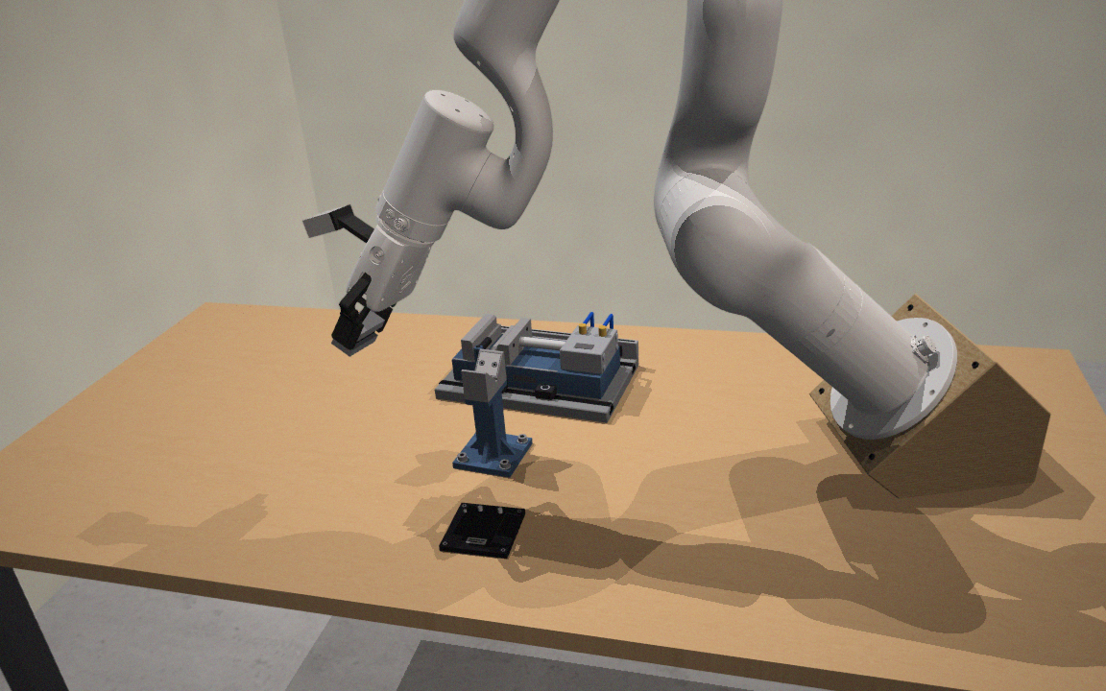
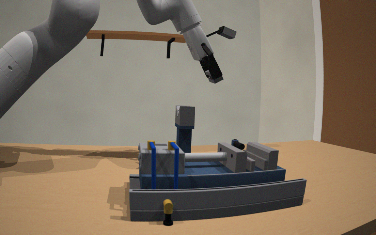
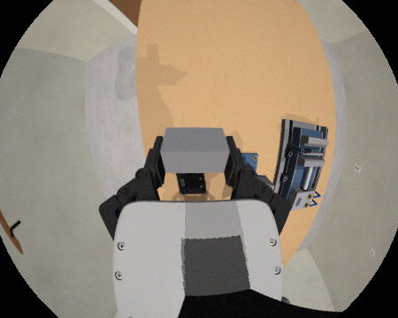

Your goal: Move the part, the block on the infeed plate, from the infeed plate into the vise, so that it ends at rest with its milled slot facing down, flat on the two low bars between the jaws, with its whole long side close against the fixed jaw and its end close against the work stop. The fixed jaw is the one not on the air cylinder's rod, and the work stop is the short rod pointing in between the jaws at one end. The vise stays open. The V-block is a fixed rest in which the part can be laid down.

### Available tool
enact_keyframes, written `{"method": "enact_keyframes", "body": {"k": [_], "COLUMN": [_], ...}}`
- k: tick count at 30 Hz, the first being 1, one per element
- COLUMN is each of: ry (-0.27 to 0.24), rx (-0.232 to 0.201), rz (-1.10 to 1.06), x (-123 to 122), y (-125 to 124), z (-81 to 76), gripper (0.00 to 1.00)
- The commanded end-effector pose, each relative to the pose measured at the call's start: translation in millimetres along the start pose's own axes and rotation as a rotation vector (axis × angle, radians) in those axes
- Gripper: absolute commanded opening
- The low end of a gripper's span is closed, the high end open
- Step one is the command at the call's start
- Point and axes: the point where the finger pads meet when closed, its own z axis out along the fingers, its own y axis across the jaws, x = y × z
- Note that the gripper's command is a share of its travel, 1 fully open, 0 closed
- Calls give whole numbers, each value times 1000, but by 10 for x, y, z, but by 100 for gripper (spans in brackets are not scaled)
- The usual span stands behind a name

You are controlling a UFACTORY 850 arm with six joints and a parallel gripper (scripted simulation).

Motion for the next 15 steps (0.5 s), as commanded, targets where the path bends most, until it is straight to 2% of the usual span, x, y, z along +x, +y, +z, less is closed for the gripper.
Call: {"method": "enact_keyframes", "body": {"k": [1,4,7,15], "ry": [0,-5,-5,-36], "rx": [33,44,45,68], "rz": [-144,-253,-265,-528], "x": [44,45,44,-6], "y": [24,54,57,158], "z": [6,7,7,-1], "gripper": [0,0,0,0]}}
